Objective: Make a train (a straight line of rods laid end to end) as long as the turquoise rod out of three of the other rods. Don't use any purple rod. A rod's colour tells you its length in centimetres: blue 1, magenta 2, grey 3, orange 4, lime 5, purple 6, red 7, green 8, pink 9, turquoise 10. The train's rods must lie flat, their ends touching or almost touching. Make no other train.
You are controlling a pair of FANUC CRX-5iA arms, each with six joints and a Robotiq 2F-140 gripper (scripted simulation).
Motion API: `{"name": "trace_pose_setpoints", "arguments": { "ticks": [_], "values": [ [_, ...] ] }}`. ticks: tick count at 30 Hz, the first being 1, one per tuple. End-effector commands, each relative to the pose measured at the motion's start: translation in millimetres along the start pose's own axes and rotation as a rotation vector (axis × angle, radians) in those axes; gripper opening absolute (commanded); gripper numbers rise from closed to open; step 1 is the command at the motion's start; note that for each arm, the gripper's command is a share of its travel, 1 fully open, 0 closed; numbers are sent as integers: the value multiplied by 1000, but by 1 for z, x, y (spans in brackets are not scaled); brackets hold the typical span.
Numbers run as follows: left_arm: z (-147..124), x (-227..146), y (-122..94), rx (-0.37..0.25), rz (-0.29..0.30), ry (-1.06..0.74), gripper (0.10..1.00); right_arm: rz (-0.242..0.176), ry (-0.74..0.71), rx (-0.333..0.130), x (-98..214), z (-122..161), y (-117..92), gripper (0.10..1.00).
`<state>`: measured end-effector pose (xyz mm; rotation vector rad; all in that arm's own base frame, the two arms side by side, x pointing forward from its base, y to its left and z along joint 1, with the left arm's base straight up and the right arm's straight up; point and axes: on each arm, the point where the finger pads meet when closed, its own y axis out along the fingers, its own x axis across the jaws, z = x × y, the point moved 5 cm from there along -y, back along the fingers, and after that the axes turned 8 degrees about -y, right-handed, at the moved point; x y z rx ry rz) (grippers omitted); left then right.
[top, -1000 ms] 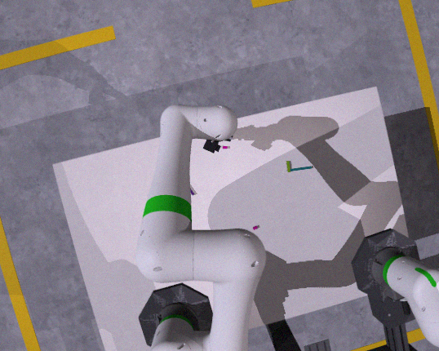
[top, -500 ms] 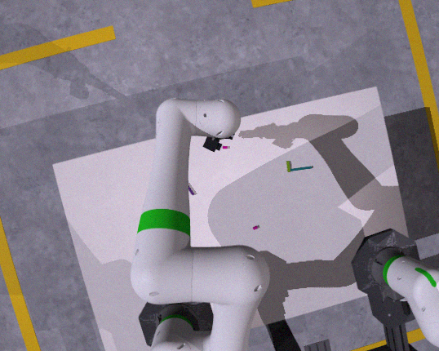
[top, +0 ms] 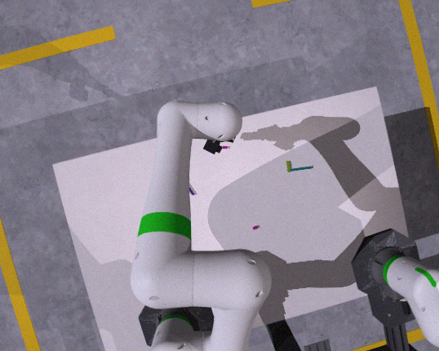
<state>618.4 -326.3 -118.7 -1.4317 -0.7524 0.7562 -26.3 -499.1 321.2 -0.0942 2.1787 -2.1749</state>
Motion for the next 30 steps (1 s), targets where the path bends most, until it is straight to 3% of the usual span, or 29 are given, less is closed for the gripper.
{"name": "trace_pose_setpoints", "arguments": {
  "ticks": [1, 4, 6, 7, 19, 30],
  "values": [
    [32, -26, -1, -4, -1, 167, 124, 0, 0, 2, 0, 0, -1, 1000],
    [55, -42, -1, -4, -1, 270, 124, 0, 0, 2, 0, 0, -1, 1000],
    [55, -42, -1, -4, -1, 270, 124, 0, 0, 2, 0, 0, -1, 1000],
    [77, -57, -1, -4, -1, 364, 124, 0, 0, 2, 0, 0, -1, 1000],
    [169, -106, 0, -4, -2, 718, 124, 0, 0, 2, 0, 0, -1, 1000],
    [171, -107, 1, -4, -2, 724, 124, 0, 0, 2, 0, 0, -1, 1000]
  ]
}}
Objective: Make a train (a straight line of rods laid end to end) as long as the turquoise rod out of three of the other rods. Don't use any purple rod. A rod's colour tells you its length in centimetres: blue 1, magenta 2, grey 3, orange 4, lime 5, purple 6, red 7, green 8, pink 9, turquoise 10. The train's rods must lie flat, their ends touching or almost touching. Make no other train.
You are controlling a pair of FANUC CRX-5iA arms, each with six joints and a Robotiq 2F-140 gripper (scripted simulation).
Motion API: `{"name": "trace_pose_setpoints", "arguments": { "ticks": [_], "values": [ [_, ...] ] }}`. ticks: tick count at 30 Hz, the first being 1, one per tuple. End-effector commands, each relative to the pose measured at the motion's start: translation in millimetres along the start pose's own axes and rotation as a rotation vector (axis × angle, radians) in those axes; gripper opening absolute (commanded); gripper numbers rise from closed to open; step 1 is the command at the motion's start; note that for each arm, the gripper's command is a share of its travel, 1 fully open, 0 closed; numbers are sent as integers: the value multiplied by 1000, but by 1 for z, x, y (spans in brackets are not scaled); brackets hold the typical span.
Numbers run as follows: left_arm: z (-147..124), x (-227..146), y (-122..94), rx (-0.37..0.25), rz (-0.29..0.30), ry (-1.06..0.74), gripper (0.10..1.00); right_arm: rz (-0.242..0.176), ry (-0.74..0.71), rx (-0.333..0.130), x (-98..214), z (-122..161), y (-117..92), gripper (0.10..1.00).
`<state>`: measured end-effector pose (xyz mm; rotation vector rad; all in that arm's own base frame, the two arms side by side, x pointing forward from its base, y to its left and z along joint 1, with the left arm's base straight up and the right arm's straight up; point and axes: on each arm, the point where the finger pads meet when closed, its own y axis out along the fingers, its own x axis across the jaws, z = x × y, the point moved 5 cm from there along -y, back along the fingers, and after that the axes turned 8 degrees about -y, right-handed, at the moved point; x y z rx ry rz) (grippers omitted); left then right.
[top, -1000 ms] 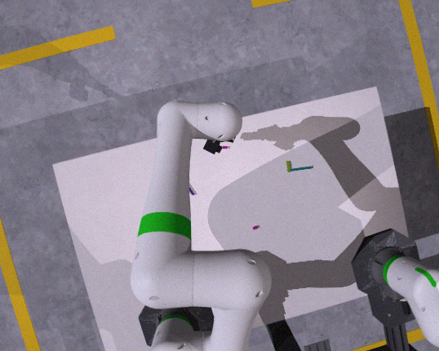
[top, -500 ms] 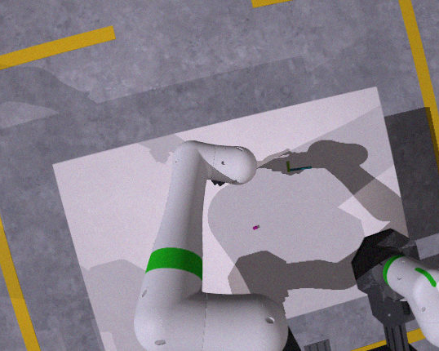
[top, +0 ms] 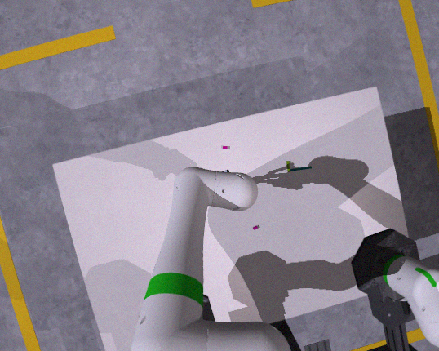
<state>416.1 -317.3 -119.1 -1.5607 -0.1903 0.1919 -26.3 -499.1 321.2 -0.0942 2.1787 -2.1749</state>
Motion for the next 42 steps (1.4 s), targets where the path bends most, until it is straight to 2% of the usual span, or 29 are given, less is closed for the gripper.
{"name": "trace_pose_setpoints", "arguments": {
  "ticks": [1, 12, 25, 27, 35, 42],
  "values": [
    [0, 0, -1, -1, -1, 0, 124, 0, 0, 2, 0, 0, -1, 1000],
    [0, 0, 6, -2, -1, 0, 124, 0, 0, 2, 0, 0, -1, 1000],
    [-1, 0, 58, -2, -1, 0, 124, 0, 0, 2, 0, 0, -1, 1000],
    [-1, 0, 58, -2, -1, 0, 124, 0, 0, 2, 0, 0, -1, 1000],
    [-1, 0, 83, -2, -1, 0, 124, 0, 0, 2, 0, 0, -1, 1000],
    [-1, 0, 87, -2, -1, 0, 124, 0, 0, 2, 0, 0, -1, 1000]
  ]
}}
